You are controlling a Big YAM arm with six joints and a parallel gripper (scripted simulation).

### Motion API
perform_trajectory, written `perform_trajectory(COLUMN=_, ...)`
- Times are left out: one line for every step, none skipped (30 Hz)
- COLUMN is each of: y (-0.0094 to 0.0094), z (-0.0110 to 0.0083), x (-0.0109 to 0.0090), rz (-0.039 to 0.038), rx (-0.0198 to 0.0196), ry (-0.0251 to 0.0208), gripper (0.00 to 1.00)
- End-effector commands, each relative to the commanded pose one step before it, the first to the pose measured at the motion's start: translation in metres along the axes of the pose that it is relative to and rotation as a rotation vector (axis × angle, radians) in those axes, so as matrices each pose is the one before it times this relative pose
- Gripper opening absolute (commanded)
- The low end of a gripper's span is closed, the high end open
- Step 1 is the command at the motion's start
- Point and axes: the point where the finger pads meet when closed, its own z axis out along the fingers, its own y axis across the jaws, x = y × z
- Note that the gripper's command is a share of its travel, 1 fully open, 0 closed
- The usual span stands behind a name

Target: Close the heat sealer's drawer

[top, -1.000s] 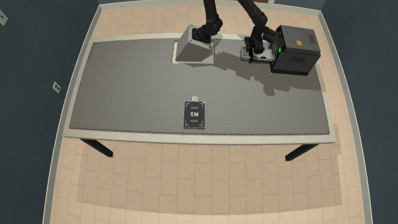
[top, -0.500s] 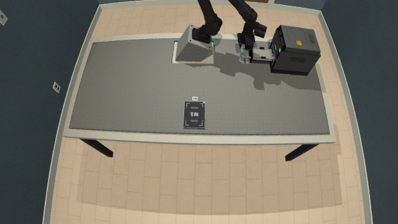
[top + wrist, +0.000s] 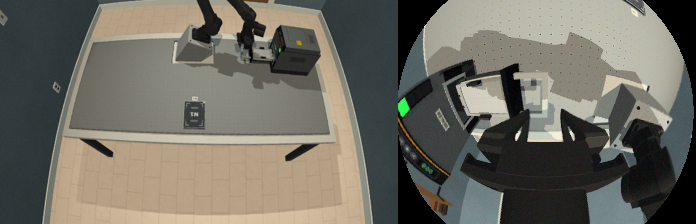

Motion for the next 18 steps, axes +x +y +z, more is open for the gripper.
perform_trajectory(y=0.00229, z=0.00723, x=0.00111, rz=0.00637, rx=0.00306, ry=0.00153, gripper=0.45)
perform_trajectory(y=0.00197, z=0.00050, x=-0.00040, rz=-0.00061, rx=-0.00390, ry=-0.00111, gripper=0.45)
perform_trajectory(y=0.00313, z=-0.00017, x=-0.00068, rz=-0.00095, rx=-0.00611, ry=-0.00195, gripper=0.45)
perform_trajectory(y=-0.00162, z=0.00260, x=0.00036, rz=0.00049, rx=0.00311, ry=0.00093, gripper=0.45)
perform_trajectory(y=-0.00367, z=0.00375, x=0.00082, rz=0.00110, rx=0.00706, ry=0.00218, gripper=0.45)
perform_trajectory(y=-0.00004, z=0.00168, x=0.00002, rz=0.00001, rx=0.00004, ry=0.00001, gripper=0.45)
perform_trajectory(y=-0.00004, z=0.00168, x=0.00002, rz=0.00001, rx=0.00004, ry=0.00001, gripper=0.45)
perform_trajectory(y=0.00061, z=0.00129, x=-0.00028, rz=0.00034, rx=-0.00126, ry=-0.00065, gripper=0.45)
perform_trajectory(y=0.00395, z=-0.00051, x=-0.00085, rz=-0.00116, rx=-0.00756, ry=-0.00227, gripper=0.45)
perform_trajectory(y=0.00026, z=0.00156, x=0.00010, rz=-0.00054, rx=-0.00047, ry=0.00012, gripper=0.45)
perform_trajectory(y=0.00000, z=0.00000, x=0.00000, rz=0.00000, rx=0.00000, ry=0.00000, gripper=0.45)
perform_trajectory(y=0.00000, z=0.00000, x=0.00000, rz=0.00000, rx=0.00000, ry=0.00000, gripper=0.45)
perform_trajectory(y=-0.00314, z=0.00296, x=-0.00120, rz=0.00733, rx=0.00514, ry=-0.00155, gripper=0.45)
perform_trajectory(y=-0.00209, z=0.00298, x=0.00156, rz=-0.00316, rx=0.00436, ry=0.00298, gripper=0.45)
perform_trajectory(y=0.00013, z=0.00175, x=0.00083, rz=-0.00278, rx=0.00002, ry=0.00150, gripper=0.45)
perform_trajectory(y=-0.00004, z=0.00167, x=0.00004, rz=0.00001, rx=0.00001, ry=0.00014, gripper=0.45)
perform_trajectory(y=-0.00004, z=0.00167, x=0.00001, rz=0.00001, rx=0.00007, ry=-0.00003, gripper=0.45)
perform_trajectory(y=0.00500, z=-0.00089, x=-0.00109, rz=-0.00138, rx=-0.00933, ry=-0.00280, gripper=0.45)
